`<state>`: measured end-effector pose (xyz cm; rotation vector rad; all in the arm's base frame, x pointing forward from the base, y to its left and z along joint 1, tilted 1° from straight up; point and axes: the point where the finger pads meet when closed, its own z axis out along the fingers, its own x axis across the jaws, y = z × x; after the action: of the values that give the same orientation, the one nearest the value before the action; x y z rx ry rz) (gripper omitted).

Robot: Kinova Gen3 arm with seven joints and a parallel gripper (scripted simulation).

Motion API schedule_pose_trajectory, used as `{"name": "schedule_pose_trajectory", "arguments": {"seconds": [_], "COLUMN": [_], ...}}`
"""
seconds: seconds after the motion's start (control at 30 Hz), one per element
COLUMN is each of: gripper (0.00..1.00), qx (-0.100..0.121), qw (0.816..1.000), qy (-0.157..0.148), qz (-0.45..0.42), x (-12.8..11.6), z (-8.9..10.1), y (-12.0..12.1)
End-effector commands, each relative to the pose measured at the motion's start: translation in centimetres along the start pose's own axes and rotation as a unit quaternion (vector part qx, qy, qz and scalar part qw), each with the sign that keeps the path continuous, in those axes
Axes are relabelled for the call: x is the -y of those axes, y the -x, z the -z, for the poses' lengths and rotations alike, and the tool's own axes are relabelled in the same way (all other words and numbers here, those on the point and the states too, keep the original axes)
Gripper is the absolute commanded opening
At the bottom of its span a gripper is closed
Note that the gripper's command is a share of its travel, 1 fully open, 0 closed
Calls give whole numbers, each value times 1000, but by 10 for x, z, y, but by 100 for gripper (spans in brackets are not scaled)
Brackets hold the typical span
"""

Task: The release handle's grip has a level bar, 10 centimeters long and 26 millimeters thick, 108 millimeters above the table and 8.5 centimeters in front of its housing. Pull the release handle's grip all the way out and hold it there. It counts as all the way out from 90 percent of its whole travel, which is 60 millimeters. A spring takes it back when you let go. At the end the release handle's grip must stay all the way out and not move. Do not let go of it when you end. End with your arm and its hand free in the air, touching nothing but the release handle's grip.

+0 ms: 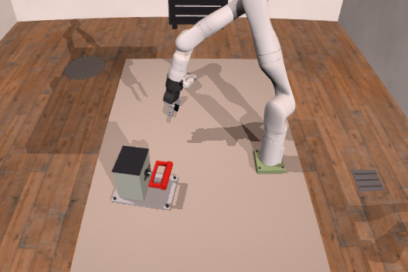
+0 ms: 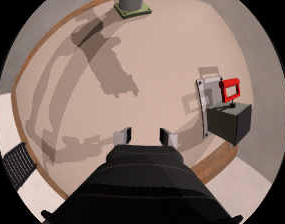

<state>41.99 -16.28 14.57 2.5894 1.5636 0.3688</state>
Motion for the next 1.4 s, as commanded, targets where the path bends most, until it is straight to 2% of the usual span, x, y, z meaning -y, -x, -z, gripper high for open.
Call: {"name": "schedule_pose_trajectory", "arguments": {"seconds": [0.0, 0.1, 0.13, 0.37, 0.4, 0.67, 0.7, 0.93, 0.97, 1.23, 1.27, 1.37], "gripper": [100, 100, 100, 100, 100, 100, 100, 100, 100, 100, 100, 100], "qx": [-1, -1, 1, 1, 2, 2, 4, 4, 6, 6, 9, 9], "qw": [1000, 1000, 1000, 1000, 999, 999, 998, 998, 997, 997, 995, 995], "qy": [0, 0, -9, -9, -19, -19, -28, -28, -37, -37, -46, -46], "qz": [3, 3, 19, 19, 36, 36, 52, 52, 68, 68, 84, 84], "x": [-1, -1, 2, 2, 6, 6, 9, 9, 13, 13, 17, 17], "z": [0, 0, 0, 0, 0, 0, 1, 1, 2, 2, 3, 3], "y": [-3, -3, -14, -14, -26, -26, -36, -36, -47, -47, -58, -58]}}
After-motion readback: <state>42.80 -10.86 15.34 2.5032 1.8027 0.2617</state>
